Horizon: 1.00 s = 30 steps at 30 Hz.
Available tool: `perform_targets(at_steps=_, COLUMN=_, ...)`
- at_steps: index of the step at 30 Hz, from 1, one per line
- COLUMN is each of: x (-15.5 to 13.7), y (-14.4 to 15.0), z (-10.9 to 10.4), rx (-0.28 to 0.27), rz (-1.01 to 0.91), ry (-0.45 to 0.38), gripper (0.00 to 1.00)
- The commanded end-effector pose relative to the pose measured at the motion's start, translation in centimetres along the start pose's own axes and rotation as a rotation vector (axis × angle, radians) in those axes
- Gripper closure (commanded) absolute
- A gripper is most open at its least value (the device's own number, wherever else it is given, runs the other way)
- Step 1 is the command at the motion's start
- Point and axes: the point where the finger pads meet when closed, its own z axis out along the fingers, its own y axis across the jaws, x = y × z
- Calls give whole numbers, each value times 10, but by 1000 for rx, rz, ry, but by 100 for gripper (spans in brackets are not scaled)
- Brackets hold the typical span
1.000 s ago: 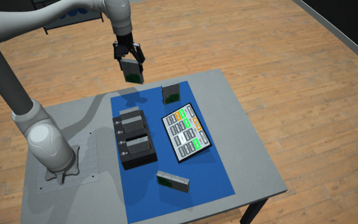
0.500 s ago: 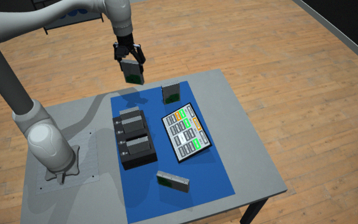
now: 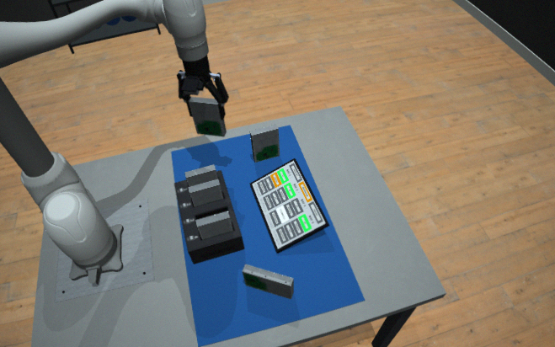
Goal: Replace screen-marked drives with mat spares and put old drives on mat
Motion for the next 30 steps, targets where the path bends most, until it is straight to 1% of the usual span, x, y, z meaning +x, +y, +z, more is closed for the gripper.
perform_targets(at_steps=1, x=9, y=-6, z=-1, rx=0, rz=-19, ry=-1, gripper=90)
perform_targets(at_steps=10, x=45, y=-25, z=-2, rx=0, rz=-87, ry=-1, gripper=90)
perform_targets(at_steps=12, x=45, y=-25, z=-2, rx=0, rz=-87, ry=-1, gripper=90)
perform_targets(at_steps=27, x=119, y=-54, z=-3, rx=0, rz=-229, ry=-1, gripper=90)
perform_targets(at_steps=29, x=119, y=-54, z=-3, rx=0, rz=-229, ry=-1, gripper=90)
perform_targets(at_steps=30, x=125, y=-55, z=-3, rx=0, rz=-239, ry=-1, gripper=90)
